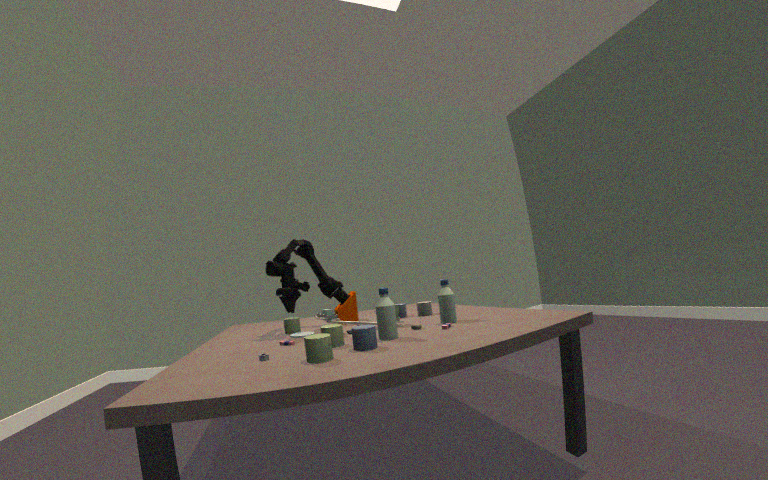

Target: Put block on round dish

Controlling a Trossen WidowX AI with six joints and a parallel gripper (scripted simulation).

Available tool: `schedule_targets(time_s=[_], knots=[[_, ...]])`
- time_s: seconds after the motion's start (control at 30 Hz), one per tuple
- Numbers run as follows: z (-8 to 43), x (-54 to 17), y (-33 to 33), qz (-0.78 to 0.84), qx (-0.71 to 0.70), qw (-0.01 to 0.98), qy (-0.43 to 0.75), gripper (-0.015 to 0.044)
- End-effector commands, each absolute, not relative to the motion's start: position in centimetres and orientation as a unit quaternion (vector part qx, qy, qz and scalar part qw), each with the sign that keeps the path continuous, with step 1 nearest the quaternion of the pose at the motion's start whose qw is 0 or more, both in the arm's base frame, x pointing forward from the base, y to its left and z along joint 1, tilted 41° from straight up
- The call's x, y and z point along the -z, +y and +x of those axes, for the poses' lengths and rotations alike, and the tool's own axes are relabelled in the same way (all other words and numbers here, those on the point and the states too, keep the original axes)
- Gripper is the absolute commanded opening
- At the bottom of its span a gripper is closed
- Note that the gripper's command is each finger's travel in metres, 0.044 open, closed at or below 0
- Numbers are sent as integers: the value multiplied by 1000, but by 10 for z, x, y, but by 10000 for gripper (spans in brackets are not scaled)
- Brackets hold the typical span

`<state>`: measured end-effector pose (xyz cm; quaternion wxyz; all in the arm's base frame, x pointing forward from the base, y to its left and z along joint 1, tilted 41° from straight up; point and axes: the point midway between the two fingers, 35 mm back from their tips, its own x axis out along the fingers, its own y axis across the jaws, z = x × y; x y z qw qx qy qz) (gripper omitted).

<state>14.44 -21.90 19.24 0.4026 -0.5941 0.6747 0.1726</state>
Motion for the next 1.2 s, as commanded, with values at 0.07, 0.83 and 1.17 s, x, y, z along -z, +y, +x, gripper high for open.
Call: schedule_targets(time_s=[0.07,0.83,1.17], knots=[[163,-191,-214,-542,-104,472,688,260],[223,-170,-181,-299,131,646,690,260],[246,-160,-164,-184,244,680,667,260]])
